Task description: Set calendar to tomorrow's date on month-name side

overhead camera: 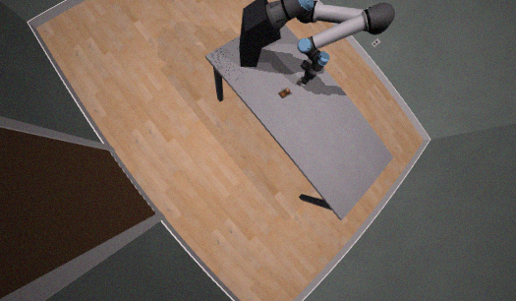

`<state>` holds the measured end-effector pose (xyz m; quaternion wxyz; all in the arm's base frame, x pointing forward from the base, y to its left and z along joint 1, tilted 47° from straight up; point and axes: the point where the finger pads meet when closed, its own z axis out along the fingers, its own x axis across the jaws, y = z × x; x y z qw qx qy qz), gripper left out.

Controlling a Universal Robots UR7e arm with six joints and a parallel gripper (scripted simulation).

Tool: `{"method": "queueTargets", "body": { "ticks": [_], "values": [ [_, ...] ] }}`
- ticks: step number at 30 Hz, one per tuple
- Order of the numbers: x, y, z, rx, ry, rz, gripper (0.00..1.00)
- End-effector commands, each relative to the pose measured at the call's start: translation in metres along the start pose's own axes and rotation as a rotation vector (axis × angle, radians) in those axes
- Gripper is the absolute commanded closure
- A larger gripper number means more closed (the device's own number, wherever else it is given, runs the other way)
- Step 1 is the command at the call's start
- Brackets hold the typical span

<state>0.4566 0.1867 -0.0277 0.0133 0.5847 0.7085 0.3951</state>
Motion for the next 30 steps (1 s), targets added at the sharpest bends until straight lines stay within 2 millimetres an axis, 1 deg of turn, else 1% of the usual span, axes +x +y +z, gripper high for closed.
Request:
{"method": "queueTargets", "body": {
  "ticks": [1,25,26,28,29,30],
  "values": [
    [-0.0001,0.0003,-0.0002,-0.001,0.0,0.0,0.4],
    [-0.0001,0.0003,-0.0002,-0.001,0.0,0.0,0.4],
    [-0.0001,0.0003,-0.0002,-0.001,0.0,0.0,0.34],
    [-0.0001,0.0003,-0.0002,-0.001,0.0,0.0,0.34],
    [-0.0001,0.0003,-0.0002,-0.001,0.0,0.0,0.28],
    [-0.0001,0.0003,-0.0002,-0.001,0.0,0.0,0.28]
  ]
}}
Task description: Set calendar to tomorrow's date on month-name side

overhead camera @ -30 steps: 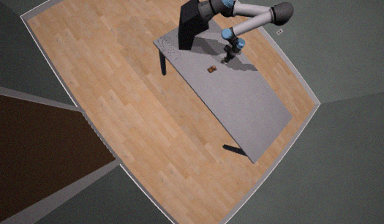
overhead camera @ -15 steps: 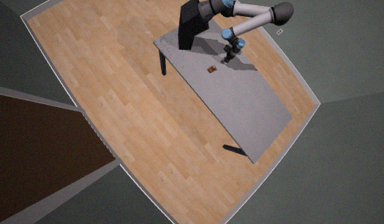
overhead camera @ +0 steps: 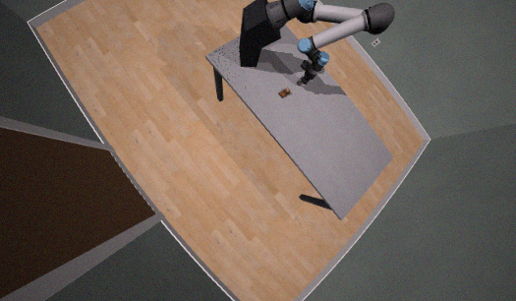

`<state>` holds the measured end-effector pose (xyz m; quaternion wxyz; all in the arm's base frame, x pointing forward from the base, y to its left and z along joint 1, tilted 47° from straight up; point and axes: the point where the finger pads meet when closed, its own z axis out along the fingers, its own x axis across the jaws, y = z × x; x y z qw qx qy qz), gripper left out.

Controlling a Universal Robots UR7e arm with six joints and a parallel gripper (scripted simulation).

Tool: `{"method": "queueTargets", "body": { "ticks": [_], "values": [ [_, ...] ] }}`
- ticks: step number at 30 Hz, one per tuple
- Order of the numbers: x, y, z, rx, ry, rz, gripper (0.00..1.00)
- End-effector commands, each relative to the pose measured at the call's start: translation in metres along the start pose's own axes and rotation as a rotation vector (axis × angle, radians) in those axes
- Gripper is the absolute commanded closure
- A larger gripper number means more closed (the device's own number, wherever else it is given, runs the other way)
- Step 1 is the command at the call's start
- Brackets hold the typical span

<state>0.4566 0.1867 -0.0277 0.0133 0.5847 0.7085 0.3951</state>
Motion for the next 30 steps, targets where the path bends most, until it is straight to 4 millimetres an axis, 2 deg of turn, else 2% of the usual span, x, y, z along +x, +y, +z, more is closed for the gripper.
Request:
{"method": "queueTargets", "body": {
  "ticks": [1,3,4,6,7,9,10,30],
  "values": [
    [-0.0001,0.0003,-0.0002,-0.001,0.0,0.0,0.28],
    [-0.0001,0.0003,-0.0002,-0.001,0.0,0.0,0.28],
    [-0.0001,0.0003,-0.0002,-0.001,0.0,0.0,0.22],
    [-0.0001,0.0003,-0.0002,-0.001,0.0,0.0,0.22],
    [-0.0001,0.0003,-0.0002,-0.001,0.0,0.0,0.16],
    [-0.0001,0.0003,-0.0002,-0.001,0.0,0.0,0.16],
    [-0.0001,0.0003,-0.0002,-0.001,0.0,0.0,0.1],
    [-0.0001,0.0003,-0.0056,-0.001,0.0,0.0,0.1]
  ]
}}
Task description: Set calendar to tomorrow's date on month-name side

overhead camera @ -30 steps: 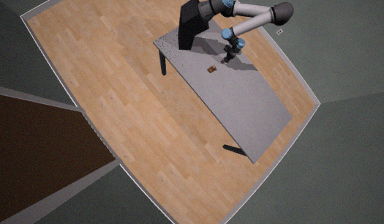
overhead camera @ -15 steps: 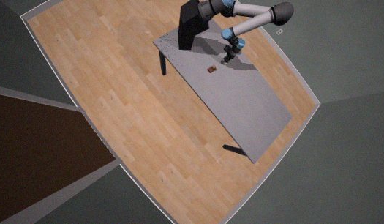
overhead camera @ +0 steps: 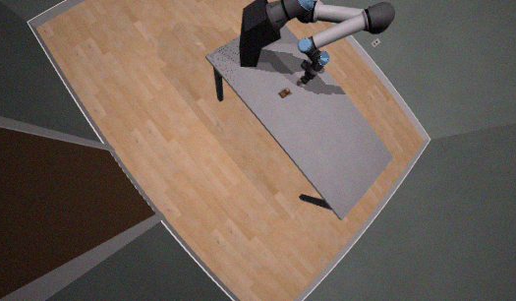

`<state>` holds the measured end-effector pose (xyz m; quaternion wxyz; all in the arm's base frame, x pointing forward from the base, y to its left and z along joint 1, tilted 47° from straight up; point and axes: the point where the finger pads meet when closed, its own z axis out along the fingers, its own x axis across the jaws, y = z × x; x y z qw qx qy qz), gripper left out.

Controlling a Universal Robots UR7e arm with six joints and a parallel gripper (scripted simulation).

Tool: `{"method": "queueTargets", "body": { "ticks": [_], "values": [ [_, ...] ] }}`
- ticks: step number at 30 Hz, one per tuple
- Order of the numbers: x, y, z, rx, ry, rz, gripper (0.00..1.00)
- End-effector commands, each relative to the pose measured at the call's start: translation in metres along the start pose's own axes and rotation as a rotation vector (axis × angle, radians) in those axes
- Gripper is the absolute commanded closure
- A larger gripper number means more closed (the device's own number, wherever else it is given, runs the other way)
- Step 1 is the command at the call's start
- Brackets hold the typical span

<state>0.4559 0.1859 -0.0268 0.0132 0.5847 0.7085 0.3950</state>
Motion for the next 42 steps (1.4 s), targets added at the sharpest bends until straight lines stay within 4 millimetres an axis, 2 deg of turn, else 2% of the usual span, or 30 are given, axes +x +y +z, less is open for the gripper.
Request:
{"method": "queueTargets", "body": {
  "ticks": [1,8,22,35,42],
  "values": [
    [0.0,0.0,-0.006,-0.001,0.0,0.0,0.1],
    [0.0,0.0,-0.016,-0.001,0.0,0.0,0.1],
    [0.0,0.0,-0.058,-0.001,0.0,0.0,0.1],
    [0.0,0.0,-0.082,-0.001,0.0,0.0,0.1],
    [0.0,0.0,-0.087,-0.001,0.0,0.0,0.1]
  ]
}}
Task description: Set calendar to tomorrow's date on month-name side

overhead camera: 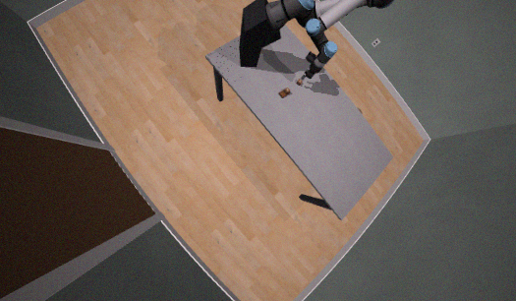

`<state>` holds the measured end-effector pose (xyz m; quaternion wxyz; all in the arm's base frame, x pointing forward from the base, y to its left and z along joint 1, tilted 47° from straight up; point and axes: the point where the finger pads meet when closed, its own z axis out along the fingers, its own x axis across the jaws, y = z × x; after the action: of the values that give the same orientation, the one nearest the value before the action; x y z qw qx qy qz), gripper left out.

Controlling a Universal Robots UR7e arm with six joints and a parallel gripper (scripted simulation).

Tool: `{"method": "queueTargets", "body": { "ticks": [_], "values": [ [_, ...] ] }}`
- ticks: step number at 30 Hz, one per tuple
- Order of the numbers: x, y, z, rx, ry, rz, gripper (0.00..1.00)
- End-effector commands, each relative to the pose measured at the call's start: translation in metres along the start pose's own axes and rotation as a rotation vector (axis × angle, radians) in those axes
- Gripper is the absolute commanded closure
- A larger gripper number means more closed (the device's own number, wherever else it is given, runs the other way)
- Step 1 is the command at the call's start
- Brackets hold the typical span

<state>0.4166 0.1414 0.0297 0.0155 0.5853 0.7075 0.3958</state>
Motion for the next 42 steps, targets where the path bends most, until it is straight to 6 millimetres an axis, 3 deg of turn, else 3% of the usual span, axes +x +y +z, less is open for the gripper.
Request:
{"method": "queueTargets", "body": {
  "ticks": [1,8,9,34,42],
  "values": [
    [-0.0002,0.0002,-0.0055,0.004,0.003,-0.001,0.1],
    [-0.0001,0.0002,-0.0068,0.004,0.003,-0.001,0.1],
    [-0.0001,0.0002,-0.0068,0.004,0.003,-0.001,0.0],
    [-0.0001,0.0001,-0.0068,0.004,0.003,0.003,0.0],
    [0.0004,-0.0011,-0.0064,0.004,0.002,0.086,0.0]
  ]
}}
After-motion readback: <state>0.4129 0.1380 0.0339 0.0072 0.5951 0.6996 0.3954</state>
